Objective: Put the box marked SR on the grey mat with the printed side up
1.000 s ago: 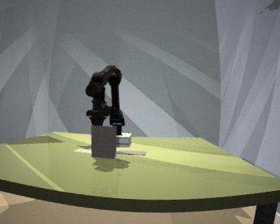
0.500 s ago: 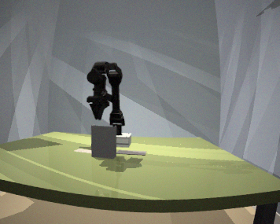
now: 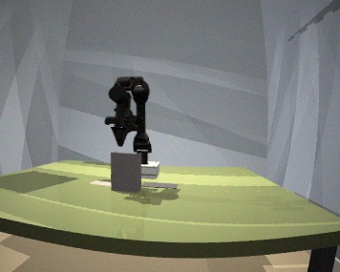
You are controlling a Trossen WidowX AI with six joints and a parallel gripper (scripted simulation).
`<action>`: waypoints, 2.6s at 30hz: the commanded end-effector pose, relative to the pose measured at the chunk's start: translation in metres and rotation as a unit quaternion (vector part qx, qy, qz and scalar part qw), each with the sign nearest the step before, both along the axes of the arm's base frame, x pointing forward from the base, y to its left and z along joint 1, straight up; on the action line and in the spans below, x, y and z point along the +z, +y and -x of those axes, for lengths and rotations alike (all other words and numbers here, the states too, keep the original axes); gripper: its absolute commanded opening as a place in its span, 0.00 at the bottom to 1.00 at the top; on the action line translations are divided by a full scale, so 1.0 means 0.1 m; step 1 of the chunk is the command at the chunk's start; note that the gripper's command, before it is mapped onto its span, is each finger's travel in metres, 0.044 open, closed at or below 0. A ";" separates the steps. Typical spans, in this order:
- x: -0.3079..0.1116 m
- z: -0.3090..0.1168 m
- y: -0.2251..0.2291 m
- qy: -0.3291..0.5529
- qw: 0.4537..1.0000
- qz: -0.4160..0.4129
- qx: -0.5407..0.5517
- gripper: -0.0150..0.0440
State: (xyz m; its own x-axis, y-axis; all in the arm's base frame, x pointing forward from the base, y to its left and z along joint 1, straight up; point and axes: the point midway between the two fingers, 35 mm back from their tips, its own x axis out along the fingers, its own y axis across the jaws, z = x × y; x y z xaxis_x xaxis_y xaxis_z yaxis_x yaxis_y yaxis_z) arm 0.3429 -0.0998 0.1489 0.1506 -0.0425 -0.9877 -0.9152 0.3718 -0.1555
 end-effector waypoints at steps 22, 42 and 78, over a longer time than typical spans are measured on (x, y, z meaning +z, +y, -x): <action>-0.01 -0.03 0.28 -0.159 0.940 -0.041 -0.299 0.25; -0.01 0.03 0.51 -0.273 0.803 -0.161 -0.505 0.25; -0.61 0.08 0.62 -0.308 0.713 -0.239 -0.583 0.25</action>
